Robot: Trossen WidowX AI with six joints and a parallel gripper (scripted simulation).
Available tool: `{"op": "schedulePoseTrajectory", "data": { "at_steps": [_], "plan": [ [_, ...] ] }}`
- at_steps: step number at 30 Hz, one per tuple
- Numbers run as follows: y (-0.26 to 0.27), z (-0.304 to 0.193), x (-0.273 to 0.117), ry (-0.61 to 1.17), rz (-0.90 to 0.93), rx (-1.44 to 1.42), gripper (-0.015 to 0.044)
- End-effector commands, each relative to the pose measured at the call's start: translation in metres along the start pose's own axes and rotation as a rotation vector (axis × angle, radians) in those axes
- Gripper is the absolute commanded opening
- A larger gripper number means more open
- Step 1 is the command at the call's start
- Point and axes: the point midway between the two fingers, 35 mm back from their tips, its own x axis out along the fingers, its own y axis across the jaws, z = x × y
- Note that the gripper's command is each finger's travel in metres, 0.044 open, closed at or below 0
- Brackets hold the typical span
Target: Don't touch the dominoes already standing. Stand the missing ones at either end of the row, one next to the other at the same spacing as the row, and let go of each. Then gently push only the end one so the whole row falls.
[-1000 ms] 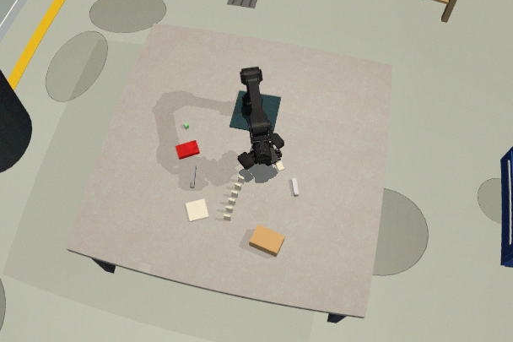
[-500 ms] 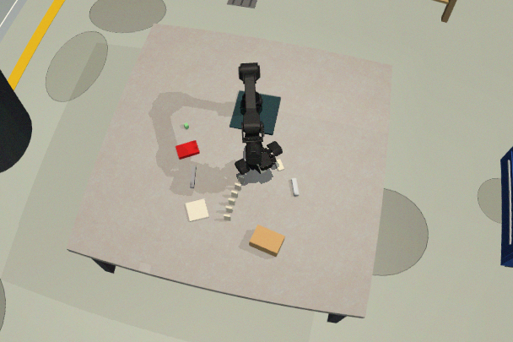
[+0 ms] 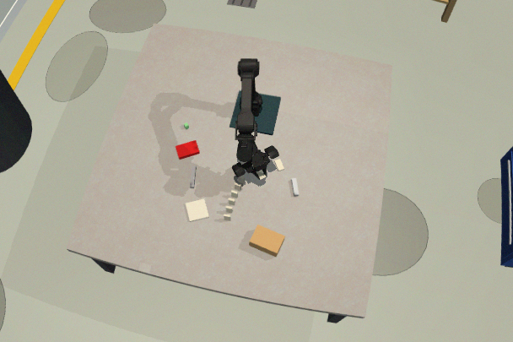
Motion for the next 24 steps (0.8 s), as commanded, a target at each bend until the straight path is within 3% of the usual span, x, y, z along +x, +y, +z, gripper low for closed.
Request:
{"op": "schedulePoseTrajectory", "data": {
  "at_steps": [1,24],
  "plan": [
    [-0.0016,0.0,0.0006,-0.06,0.01,0.011,0.0107],
    [-0.0107,-0.0085,-0.0081,-0.43,0.052,0.0,0.0107]
  ]
}}
